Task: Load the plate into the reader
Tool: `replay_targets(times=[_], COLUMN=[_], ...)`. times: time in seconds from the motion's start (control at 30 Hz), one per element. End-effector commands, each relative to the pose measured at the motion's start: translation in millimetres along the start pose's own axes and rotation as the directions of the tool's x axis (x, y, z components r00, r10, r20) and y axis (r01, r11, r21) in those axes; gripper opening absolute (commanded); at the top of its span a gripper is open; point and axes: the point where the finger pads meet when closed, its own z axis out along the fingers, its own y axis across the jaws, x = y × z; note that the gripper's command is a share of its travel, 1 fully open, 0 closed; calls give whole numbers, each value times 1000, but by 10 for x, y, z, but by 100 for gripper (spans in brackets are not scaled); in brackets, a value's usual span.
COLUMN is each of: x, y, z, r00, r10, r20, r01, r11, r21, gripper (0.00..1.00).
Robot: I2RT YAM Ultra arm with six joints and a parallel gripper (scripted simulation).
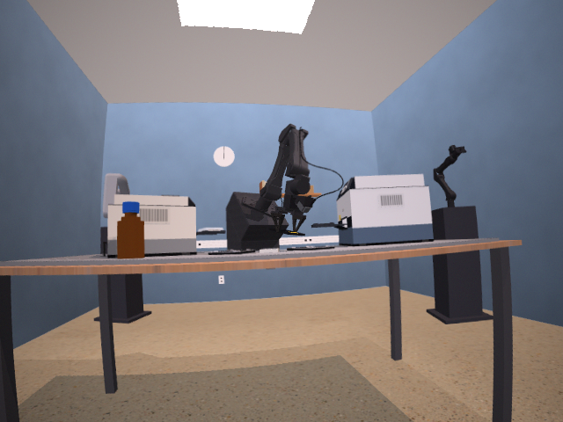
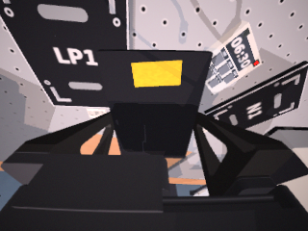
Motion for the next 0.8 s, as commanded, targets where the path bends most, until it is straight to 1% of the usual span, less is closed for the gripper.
replay_targets(times=[0.0,0.03,0.13,0.17,0.2,0.23,0.27,0.3,0.33,0.4,0.47,0.5,0.53,0.57,0.6,0.67,0.7,0.73,0.77], x=[-28,-149,-158,-227,-93,-78,-88,-227,-211,-229,-251,-151,-159,-260,-276,-276,-331,-230,-197], y=[39,45,68,77,123,149,171,175,202,247,289,325,346,359,380,380,396,430,455], z=[-65,-163,-174,-191,-122,-120,-132,-230,-246,-270,-270,-216,-228,-322,-349,-349,-371,-306,-294], r00=[999,998,998,995,997,996,996,993,994,994,991,992,991,989,989,989,984,986,986], r10=[35,32,32,33,41,46,48,45,47,47,55,61,65,64,65,65,69,75,79], r20=[39,57,56,91,66,71,78,107,95,95,125,108,117,134,134,134,163,146,144], r01=[-35,-33,-34,-35,-42,-46,-48,-46,-47,-48,-55,-60,-63,-63,-63,-63,-66,-71,-75], r11=[999,999,999,999,999,999,999,999,999,999,998,998,998,998,998,998,998,997,997], r21=[19,23,23,23,12,6,3,8,5,5,-5,-13,-18,-17,-18,-18,-23,-30,-37], gripper=[85,85,85,85,85,85,85,85,85,85,85,85,85,85,85,85,85,85,85])
